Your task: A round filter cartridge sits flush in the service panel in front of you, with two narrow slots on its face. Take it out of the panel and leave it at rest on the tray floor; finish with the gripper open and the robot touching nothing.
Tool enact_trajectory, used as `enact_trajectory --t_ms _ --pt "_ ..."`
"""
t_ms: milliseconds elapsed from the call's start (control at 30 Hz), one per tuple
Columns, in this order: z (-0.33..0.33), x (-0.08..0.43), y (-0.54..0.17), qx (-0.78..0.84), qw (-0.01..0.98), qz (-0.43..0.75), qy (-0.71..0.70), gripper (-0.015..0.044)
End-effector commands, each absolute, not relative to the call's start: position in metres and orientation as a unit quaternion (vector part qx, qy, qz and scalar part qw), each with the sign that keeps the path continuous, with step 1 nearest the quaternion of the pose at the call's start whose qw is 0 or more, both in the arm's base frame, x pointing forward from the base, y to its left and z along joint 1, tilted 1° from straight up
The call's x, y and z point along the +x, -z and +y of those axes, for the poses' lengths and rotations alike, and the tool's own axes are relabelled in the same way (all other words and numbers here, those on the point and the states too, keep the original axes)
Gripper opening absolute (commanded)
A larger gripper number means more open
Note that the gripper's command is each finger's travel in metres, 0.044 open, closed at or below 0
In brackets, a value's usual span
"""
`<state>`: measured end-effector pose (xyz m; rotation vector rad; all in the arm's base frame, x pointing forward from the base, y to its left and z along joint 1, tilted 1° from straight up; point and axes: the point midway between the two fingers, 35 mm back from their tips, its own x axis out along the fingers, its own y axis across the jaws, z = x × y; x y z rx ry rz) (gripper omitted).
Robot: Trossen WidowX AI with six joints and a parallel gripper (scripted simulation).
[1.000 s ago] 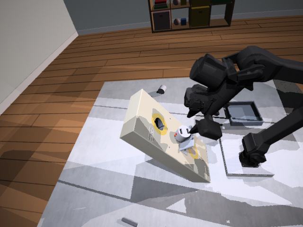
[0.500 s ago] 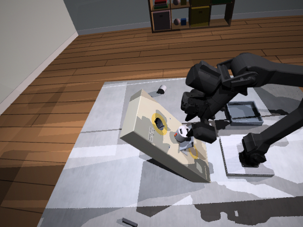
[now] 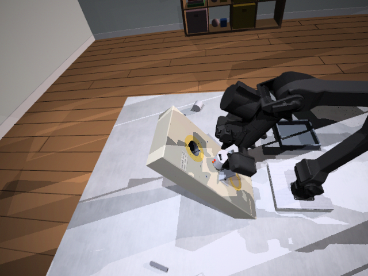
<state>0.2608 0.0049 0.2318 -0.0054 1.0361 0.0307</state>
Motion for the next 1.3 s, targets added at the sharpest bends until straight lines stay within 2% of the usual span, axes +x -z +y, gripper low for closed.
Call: enact_trajectory --t_ms 0,333,900,1133,1267 --pt "0.005 0.263 -0.221 -0.001 0.866 0.5 -0.012 0.0305" --pt "0.005 0.263 -0.22 -0.001 0.866 0.5 -0.012 0.0305" --pt "0.005 0.264 -0.224 -0.003 0.868 0.496 -0.015 0.0191" --pt "0.005 0.268 -0.23 -0.003 0.868 0.496 -0.014 0.0008" --pt "0.005 0.276 -0.241 -0.003 0.868 0.496 -0.014 0.0"
